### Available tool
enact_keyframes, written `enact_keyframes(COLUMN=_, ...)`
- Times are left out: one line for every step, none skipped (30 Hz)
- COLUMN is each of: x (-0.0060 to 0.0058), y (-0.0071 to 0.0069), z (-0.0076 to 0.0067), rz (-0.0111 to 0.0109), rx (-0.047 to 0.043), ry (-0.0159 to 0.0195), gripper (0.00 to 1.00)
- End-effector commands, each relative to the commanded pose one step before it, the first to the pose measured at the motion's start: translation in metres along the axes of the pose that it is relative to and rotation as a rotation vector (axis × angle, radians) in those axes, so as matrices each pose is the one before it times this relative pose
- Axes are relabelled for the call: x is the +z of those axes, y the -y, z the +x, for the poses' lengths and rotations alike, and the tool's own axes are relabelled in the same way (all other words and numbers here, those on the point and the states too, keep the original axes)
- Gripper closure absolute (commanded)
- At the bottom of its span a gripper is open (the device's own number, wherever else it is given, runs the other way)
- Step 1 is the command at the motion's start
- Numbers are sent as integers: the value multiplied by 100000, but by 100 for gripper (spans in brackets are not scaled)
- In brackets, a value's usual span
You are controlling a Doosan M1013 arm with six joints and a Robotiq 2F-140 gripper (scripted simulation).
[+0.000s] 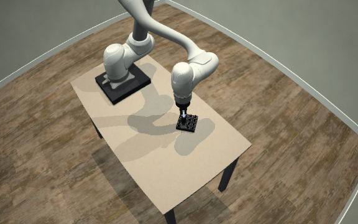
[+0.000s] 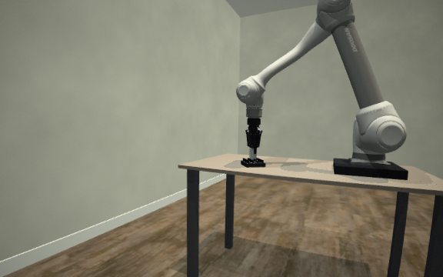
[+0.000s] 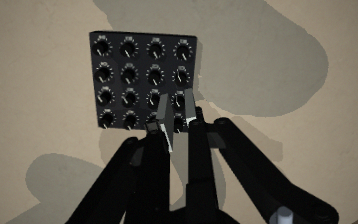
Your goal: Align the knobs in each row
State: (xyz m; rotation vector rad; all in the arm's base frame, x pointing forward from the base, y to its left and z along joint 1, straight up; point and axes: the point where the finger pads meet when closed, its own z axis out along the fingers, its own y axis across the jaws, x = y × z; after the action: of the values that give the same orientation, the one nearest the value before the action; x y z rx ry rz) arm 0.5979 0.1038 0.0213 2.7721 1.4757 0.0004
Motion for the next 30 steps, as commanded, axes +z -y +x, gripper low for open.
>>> enact_keyframes(x=-11, y=2, z=3, rz=4, rx=-2, ry=-22, gripper=88)
enact_keyframes(x=0, y=0, z=0, rz=0, rx=0, ry=0, gripper=88)
enact_keyframes(x=-2, y=0, z=0, rz=0, rx=0, ry=0, gripper=88)
enact_keyframes(x=-16, y=0, z=0, rz=0, rx=0, ry=0, gripper=88)
enact_keyframes(x=-40, y=0, z=0, rz=0, rx=0, ry=0, gripper=88)
enact_keyframes(x=-71, y=0, z=0, rz=0, rx=0, ry=0, gripper=88)
enact_keyframes(x=-106, y=0, z=0, rz=0, rx=0, ry=0, gripper=88)
enact_keyframes(x=-142, y=1, z=0, rz=0, rx=0, ry=0, gripper=88)
enact_keyframes(x=-179, y=0, z=0, rz=0, rx=0, ry=0, gripper=88)
enact_keyframes(x=-213, y=0, z=0, rz=0, rx=0, ry=0, gripper=88)
enact_keyframes(x=-242, y=0, z=0, rz=0, rx=0, ry=0, gripper=88)
enact_keyframes(x=-267, y=0, z=0, rz=0, rx=0, ry=0, gripper=88)
enact_keyframes(x=-284, y=0, z=0, rz=0, rx=0, ry=0, gripper=88)
enact_keyframes(x=-294, y=0, z=0, rz=0, rx=0, ry=0, gripper=88)
enact_keyframes(x=-296, y=0, z=0, rz=0, rx=0, ry=0, gripper=88)
enact_keyframes(x=-290, y=0, z=0, rz=0, rx=0, ry=0, gripper=88)
enact_keyframes(x=0, y=0, z=0, rz=0, rx=0, ry=0, gripper=88)
enact_keyframes(x=0, y=0, z=0, rz=0, rx=0, ry=0, gripper=88)
enact_keyframes(x=-276, y=0, z=0, rz=0, rx=0, ry=0, gripper=88)
enact_keyframes(x=-254, y=0, z=0, rz=0, rx=0, ry=0, gripper=88)
enact_keyframes(x=-225, y=0, z=0, rz=0, rx=0, ry=0, gripper=88)
enact_keyframes(x=-191, y=0, z=0, rz=0, rx=0, ry=0, gripper=88)
enact_keyframes(x=-155, y=-1, z=1, rz=0, rx=0, ry=0, gripper=88)
enact_keyframes(x=-115, y=0, z=0, rz=0, rx=0, ry=0, gripper=88)
enact_keyframes(x=-77, y=0, z=0, rz=0, rx=0, ry=0, gripper=88)
enact_keyframes(x=-44, y=0, z=0, rz=0, rx=0, ry=0, gripper=88)
enact_keyframes(x=-18, y=0, z=0, rz=0, rx=0, ry=0, gripper=88)
enact_keyframes(x=-3, y=0, z=0, rz=0, rx=0, ry=0, gripper=88)
enact_keyframes(x=0, y=0, z=0, rz=0, rx=0, ry=0, gripper=88)
enact_keyframes(x=0, y=0, z=0, rz=0, rx=0, ry=0, gripper=88)
